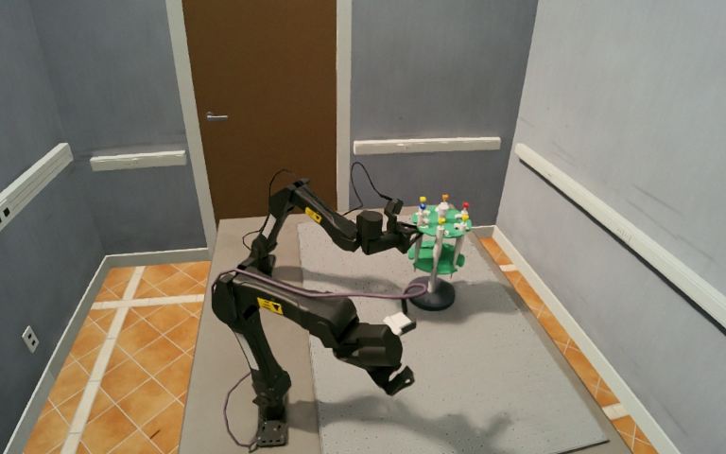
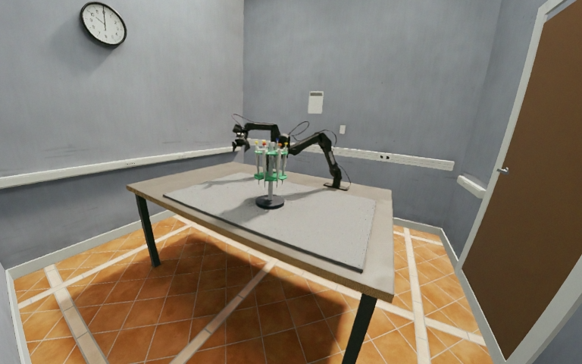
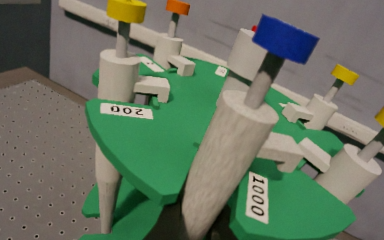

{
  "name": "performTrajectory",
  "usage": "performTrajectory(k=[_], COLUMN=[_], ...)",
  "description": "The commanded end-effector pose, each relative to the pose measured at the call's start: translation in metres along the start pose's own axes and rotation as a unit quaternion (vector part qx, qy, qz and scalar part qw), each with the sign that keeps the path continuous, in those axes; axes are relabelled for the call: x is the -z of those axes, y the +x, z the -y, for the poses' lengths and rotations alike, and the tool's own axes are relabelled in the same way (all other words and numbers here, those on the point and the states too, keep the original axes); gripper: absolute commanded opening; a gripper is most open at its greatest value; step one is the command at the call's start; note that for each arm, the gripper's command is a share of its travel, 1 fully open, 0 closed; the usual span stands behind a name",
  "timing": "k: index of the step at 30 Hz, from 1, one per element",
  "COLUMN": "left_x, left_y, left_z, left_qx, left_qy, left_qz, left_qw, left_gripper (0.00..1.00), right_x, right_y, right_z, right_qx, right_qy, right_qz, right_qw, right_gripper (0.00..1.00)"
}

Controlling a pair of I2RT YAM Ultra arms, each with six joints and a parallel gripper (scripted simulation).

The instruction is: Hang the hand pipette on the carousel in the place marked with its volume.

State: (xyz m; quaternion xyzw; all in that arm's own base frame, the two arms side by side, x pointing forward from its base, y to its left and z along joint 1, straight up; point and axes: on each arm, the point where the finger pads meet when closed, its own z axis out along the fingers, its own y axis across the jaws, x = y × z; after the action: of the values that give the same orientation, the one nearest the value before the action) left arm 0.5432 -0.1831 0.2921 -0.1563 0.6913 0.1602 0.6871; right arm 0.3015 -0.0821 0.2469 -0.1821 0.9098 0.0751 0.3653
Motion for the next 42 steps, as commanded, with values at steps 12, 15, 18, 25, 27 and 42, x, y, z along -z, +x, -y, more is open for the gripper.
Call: performTrajectory(k=[12,15,18,25,27,42], left_x=[-0.001,0.002,0.002,-0.002,-0.001,-0.001], left_y=[-0.027,-0.009,-0.008,-0.027,-0.027,-0.027], left_z=[-0.012,0.001,0.001,-0.014,-0.013,-0.013], left_qx=[0.022,0.006,0.007,0.027,0.027,0.027], left_qy=[-0.016,-0.026,-0.081,-0.110,-0.109,-0.109], left_qz=[0.013,0.004,0.004,0.011,0.011,0.011], left_qw=[1.000,1.000,0.997,0.993,0.994,0.994], left_gripper=[0.12,0.12,0.12,0.12,0.12,0.12], right_x=[0.003,0.003,0.003,0.003,0.003,0.003], right_y=[-0.006,-0.006,-0.006,-0.006,-0.006,-0.006], right_z=[0.004,0.004,0.004,0.004,0.004,0.004], right_qx=[0.005,0.005,0.005,0.005,0.005,0.005], right_qy=[0.003,0.003,0.003,0.003,0.003,0.003], right_qz=[0.014,0.014,0.014,0.014,0.014,0.014], right_qw=[1.000,1.000,1.000,1.000,1.000,1.000], right_gripper=[1.00,1.00,1.00,1.00,1.00,1.00])
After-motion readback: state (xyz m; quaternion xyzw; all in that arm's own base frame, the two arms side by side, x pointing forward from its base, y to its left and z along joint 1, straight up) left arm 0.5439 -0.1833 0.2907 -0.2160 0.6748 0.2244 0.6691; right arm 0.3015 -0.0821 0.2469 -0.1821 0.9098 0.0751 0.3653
